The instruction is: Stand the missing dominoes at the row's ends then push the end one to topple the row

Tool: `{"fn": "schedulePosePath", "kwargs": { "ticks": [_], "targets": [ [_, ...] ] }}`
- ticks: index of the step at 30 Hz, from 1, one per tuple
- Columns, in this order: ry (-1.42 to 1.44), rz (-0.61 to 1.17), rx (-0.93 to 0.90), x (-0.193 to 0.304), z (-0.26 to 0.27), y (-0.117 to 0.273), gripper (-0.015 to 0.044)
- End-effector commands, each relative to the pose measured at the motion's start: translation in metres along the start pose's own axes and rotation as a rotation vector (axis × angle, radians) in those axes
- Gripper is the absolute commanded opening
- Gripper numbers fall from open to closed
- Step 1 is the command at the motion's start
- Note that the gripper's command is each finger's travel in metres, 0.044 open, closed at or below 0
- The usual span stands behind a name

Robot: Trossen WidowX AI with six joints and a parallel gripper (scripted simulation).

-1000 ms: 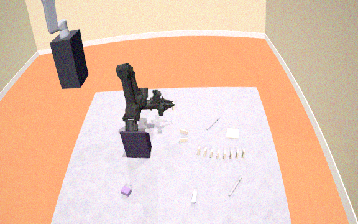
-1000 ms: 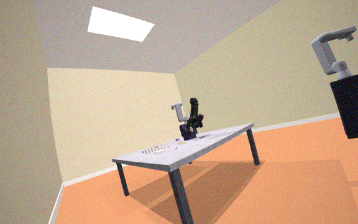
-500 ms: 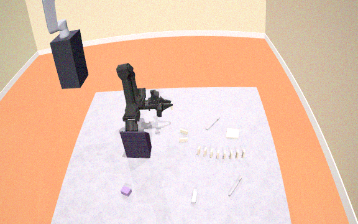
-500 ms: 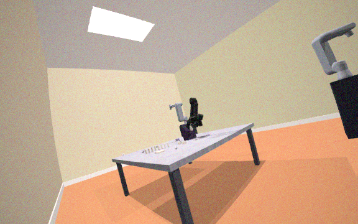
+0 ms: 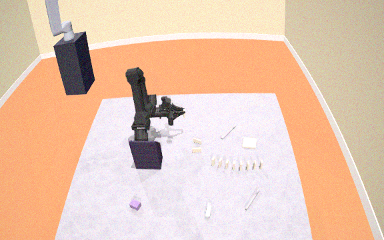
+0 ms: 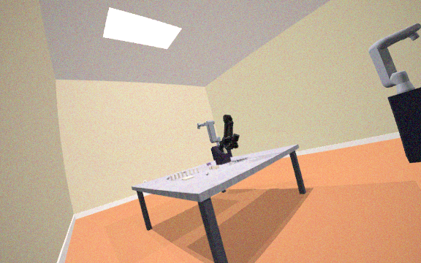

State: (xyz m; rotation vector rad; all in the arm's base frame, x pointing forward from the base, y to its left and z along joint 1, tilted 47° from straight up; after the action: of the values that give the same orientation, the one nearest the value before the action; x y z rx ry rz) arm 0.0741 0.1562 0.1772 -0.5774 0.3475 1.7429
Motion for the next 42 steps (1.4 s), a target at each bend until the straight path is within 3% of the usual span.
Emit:
{"fn": "schedulePosePath", "kwargs": {
  "ticks": [1, 42],
  "targets": [
    [-0.002, 0.001, 0.009, 0.007, 0.001, -0.002, 0.0107],
    [-0.019, 0.033, 0.053, 0.086, -0.008, -0.016, 0.0107]
  ]
}}
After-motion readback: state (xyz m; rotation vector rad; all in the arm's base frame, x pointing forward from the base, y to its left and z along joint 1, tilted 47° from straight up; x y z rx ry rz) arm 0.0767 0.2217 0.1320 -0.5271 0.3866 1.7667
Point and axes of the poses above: the point midway between the two fingers, 35 mm back from their tips, its own y axis back along the fingers, its own z axis across the jaws, x = y × z, the point moved 10 cm from there along y, back along the fingers, and after that the axes turned 10 degrees about -y, right-handed, at the moved point
